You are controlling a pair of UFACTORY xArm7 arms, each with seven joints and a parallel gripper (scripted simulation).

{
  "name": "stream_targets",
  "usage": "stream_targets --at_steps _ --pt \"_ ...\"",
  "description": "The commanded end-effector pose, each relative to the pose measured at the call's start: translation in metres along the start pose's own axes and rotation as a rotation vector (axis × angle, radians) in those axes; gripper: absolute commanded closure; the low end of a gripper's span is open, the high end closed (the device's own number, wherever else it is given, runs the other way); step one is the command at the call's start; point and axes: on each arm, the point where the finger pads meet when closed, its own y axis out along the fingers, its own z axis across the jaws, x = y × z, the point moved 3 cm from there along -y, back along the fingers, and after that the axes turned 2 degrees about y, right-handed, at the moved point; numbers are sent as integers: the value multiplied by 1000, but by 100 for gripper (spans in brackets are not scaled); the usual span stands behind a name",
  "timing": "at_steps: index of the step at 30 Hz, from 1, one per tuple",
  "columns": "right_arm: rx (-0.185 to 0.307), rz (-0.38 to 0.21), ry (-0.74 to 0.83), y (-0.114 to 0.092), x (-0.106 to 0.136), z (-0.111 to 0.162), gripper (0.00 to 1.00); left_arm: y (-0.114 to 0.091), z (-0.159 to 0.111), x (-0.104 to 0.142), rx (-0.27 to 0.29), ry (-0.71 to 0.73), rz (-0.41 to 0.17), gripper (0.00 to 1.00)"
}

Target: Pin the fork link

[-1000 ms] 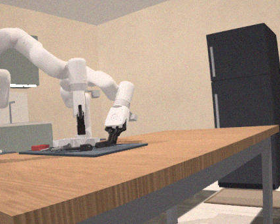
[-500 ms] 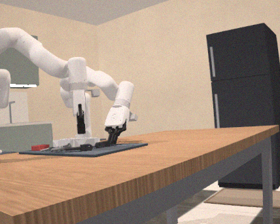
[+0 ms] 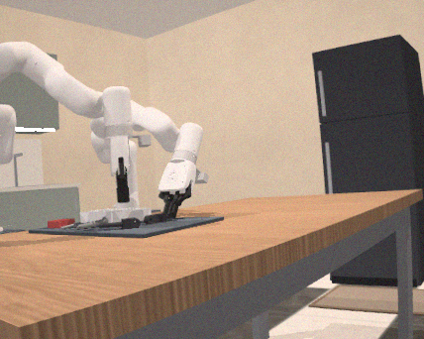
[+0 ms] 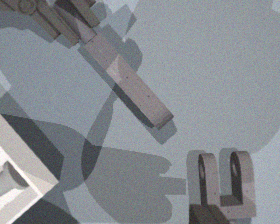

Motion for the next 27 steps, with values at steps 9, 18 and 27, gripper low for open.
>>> stream_targets --at_steps 9,18,27 --pt "3 4 0 -2 -1 1 100 -2 1 2 4 2 -2 100" --pt "3 4 0 -2 -1 1 100 -2 1 2 4 2 -2 100" --pt "3 4 -5 -2 -1 1 42 -2 1 2 4 2 -2 100"
